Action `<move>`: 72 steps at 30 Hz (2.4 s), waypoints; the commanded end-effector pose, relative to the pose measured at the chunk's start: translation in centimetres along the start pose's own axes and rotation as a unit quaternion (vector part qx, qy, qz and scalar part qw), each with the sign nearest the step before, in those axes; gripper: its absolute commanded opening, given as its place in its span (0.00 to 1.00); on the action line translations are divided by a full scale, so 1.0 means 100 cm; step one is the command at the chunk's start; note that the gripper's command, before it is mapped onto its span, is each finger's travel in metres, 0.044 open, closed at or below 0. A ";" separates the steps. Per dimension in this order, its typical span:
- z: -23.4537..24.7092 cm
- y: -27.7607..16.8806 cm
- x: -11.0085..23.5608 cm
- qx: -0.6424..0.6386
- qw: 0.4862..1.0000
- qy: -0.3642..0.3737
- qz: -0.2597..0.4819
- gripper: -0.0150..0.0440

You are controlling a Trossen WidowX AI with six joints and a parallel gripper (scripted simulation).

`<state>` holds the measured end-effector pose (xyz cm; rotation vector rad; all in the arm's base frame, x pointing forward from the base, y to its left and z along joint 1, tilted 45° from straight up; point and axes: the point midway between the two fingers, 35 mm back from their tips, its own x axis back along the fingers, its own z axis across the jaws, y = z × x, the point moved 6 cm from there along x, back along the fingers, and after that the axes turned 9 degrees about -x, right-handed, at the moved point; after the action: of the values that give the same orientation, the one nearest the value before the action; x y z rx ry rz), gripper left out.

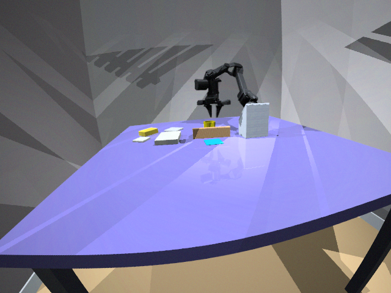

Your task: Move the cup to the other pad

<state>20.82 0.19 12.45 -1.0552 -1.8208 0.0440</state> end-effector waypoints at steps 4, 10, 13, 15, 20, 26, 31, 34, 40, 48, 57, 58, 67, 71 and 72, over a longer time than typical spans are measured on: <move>0.000 0.000 -0.001 0.033 0.999 -0.001 0.022 0.54; 0.000 0.000 -0.002 0.033 0.999 -0.001 0.021 0.54; 0.000 0.001 -0.006 0.033 0.999 -0.001 0.021 0.54; 0.000 0.001 -0.010 0.033 0.999 -0.001 0.021 0.54; 0.000 0.001 -0.018 0.033 0.999 0.000 0.020 0.54; -0.001 0.001 -0.028 0.033 0.999 0.000 0.020 0.54; -0.001 0.001 -0.036 0.033 0.999 0.000 0.020 0.54; -0.001 0.000 -0.041 0.033 0.999 -0.001 0.020 0.54; -0.001 -0.001 -0.051 0.033 0.999 -0.001 0.021 0.54; -0.001 -0.003 -0.062 0.033 0.999 -0.003 0.023 0.54; -0.001 -0.003 -0.061 0.029 0.999 -0.003 0.020 0.51; -0.001 -0.003 -0.061 0.029 0.999 -0.003 0.020 0.50; -0.001 -0.003 -0.061 0.029 0.999 -0.003 0.020 0.40; -0.001 -0.003 -0.061 0.029 0.999 -0.003 0.020 0.36; -0.001 -0.003 -0.061 0.029 0.999 -0.003 0.020 0.34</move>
<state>21.54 -4.10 8.22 -1.0499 -1.7943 0.1249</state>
